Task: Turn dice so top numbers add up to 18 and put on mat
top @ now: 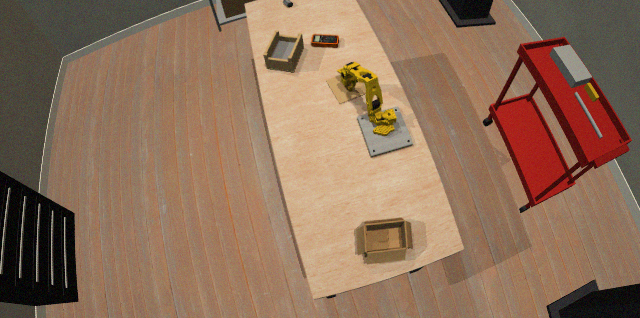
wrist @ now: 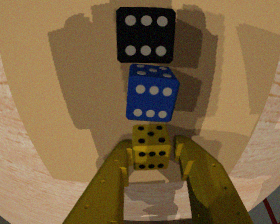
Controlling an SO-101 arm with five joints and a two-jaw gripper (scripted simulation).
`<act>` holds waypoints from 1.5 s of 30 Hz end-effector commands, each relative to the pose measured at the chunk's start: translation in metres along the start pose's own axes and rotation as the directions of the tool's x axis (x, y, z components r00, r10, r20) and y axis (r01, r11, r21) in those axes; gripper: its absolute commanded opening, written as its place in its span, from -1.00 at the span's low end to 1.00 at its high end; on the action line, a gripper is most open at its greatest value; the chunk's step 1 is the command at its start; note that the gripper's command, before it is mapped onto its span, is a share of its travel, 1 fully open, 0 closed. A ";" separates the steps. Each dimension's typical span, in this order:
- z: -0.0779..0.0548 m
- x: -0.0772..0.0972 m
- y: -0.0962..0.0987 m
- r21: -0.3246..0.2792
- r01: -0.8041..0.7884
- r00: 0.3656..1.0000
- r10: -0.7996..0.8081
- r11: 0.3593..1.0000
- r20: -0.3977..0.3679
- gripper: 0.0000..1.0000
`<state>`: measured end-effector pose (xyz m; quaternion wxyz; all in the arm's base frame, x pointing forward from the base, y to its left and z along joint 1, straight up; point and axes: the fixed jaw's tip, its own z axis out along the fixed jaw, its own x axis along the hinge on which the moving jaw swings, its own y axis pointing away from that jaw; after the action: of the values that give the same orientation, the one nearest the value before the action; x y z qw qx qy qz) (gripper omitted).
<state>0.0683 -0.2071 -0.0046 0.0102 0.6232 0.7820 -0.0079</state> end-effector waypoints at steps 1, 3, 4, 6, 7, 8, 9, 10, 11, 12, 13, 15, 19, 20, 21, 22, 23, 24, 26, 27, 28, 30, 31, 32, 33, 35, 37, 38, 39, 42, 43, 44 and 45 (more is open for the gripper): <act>0.006 0.006 -0.002 0.001 0.003 1.000 -0.003 1.000 -0.029 -0.70; 0.006 0.006 -0.002 0.001 0.003 1.000 -0.003 1.000 -0.029 -0.65; 0.006 0.006 -0.002 0.001 0.003 1.000 -0.003 1.000 -0.029 -0.65; 0.006 0.006 -0.002 0.001 0.003 1.000 -0.003 1.000 -0.029 -0.63; 0.006 0.006 -0.002 0.001 0.003 1.000 -0.003 1.000 -0.029 -0.61; 0.006 0.006 -0.002 0.001 0.003 1.000 -0.003 1.000 -0.029 -0.59; 0.006 0.006 -0.002 0.001 0.003 1.000 -0.003 1.000 -0.029 -0.56; 0.006 0.006 -0.002 0.001 0.003 1.000 -0.003 1.000 -0.029 -0.55; 0.006 0.006 -0.002 0.001 0.003 1.000 -0.003 1.000 -0.029 -0.53; 0.006 0.006 -0.002 0.001 0.003 1.000 -0.003 1.000 -0.029 -0.51; 0.006 0.006 -0.002 0.001 0.003 1.000 -0.003 1.000 -0.029 -0.50; 0.006 0.006 -0.002 0.001 0.003 1.000 -0.003 1.000 -0.029 -0.48; 0.006 0.006 -0.002 0.001 0.003 1.000 -0.003 1.000 -0.029 -0.47; 0.006 0.006 -0.002 0.001 0.003 1.000 -0.003 1.000 -0.029 -0.47; 0.006 0.006 -0.002 0.001 0.003 1.000 -0.003 1.000 -0.029 -0.47; 0.006 0.006 -0.002 0.001 0.003 1.000 -0.003 1.000 -0.029 -0.47; 0.006 0.006 -0.002 0.001 0.003 1.000 -0.003 1.000 -0.029 -0.47; 0.005 0.005 -0.002 0.001 0.003 1.000 -0.003 1.000 -0.029 -0.47; 0.005 0.005 -0.002 0.001 0.003 1.000 -0.003 1.000 -0.029 -0.47; 0.004 0.005 -0.002 0.001 0.003 1.000 -0.003 1.000 -0.029 -0.47; 0.002 0.005 -0.002 0.001 0.003 1.000 -0.003 1.000 -0.029 -0.47; -0.001 0.004 -0.002 0.001 0.003 1.000 -0.003 1.000 -0.029 -0.47; -0.004 0.004 -0.002 0.001 0.003 1.000 -0.003 1.000 -0.029 -0.47; -0.006 0.003 -0.002 0.001 0.003 1.000 -0.003 1.000 -0.029 -0.47; -0.009 0.003 -0.002 0.001 0.003 1.000 -0.003 1.000 -0.029 -0.47; -0.016 0.002 -0.002 0.001 0.003 1.000 -0.003 1.000 -0.029 -0.47; -0.024 0.002 -0.002 0.001 0.003 1.000 -0.003 1.000 -0.029 -0.47; -0.024 0.002 -0.002 0.001 0.003 1.000 -0.003 1.000 -0.029 -0.47; -0.024 0.002 -0.002 0.001 0.003 1.000 -0.003 1.000 -0.029 -0.47; -0.035 0.002 -0.002 0.001 0.003 1.000 -0.003 1.000 -0.030 -0.47; -0.038 0.002 -0.002 0.001 0.003 1.000 -0.003 1.000 -0.030 -0.47; -0.041 0.002 -0.002 0.001 0.003 1.000 -0.003 1.000 -0.030 -0.47; -0.044 0.002 -0.002 0.001 0.003 1.000 -0.003 1.000 -0.030 -0.47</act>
<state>0.0670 -0.2027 0.0264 -0.0073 0.6232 0.7820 0.0045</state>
